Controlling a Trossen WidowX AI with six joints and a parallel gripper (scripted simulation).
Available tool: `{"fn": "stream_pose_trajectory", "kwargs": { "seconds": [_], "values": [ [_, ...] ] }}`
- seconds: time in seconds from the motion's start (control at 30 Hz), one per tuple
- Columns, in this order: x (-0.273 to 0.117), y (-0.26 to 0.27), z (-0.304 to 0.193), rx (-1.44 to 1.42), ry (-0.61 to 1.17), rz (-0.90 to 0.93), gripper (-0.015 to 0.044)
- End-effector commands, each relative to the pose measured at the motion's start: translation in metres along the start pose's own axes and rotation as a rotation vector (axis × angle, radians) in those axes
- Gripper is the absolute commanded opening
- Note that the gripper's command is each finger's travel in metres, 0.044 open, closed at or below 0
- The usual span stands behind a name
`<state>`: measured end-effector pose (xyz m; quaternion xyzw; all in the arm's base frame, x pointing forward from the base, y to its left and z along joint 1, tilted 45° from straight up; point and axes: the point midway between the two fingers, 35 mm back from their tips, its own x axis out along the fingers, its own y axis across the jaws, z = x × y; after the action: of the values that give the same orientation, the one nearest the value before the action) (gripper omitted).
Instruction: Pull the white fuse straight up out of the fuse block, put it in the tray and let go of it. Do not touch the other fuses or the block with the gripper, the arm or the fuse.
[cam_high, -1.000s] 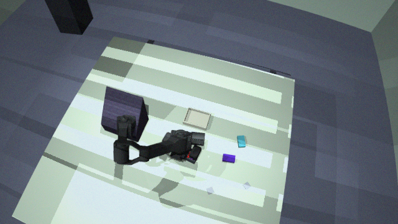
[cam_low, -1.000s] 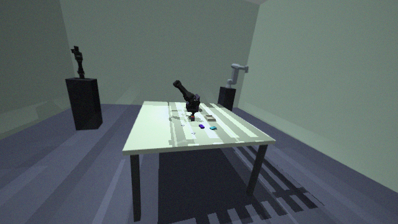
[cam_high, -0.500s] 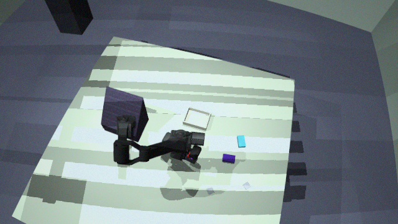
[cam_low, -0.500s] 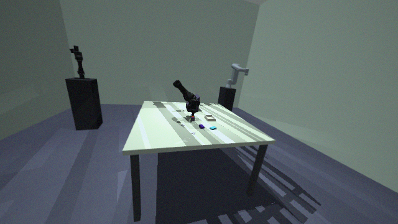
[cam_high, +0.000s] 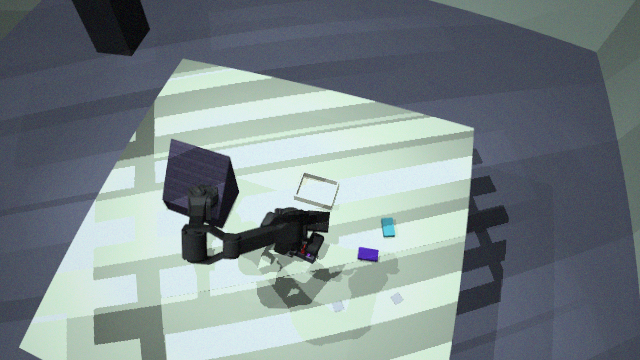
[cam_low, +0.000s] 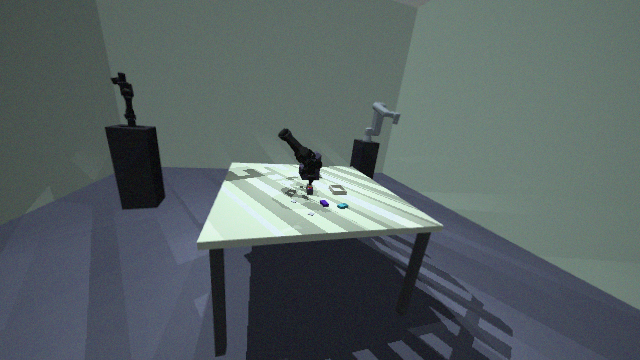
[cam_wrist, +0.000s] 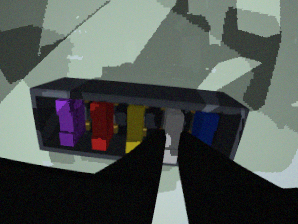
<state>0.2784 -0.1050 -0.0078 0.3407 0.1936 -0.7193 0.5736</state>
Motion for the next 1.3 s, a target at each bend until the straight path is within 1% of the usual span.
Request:
{"fn": "stream_pose_trajectory", "kwargs": {
  "seconds": [0.0,1.27],
  "values": [
    [-0.003,0.001,0.0,0.005,0.003,0.002,0.0],
    [-0.022,0.001,0.0,0.002,0.001,0.002,0.0]
  ]
}}
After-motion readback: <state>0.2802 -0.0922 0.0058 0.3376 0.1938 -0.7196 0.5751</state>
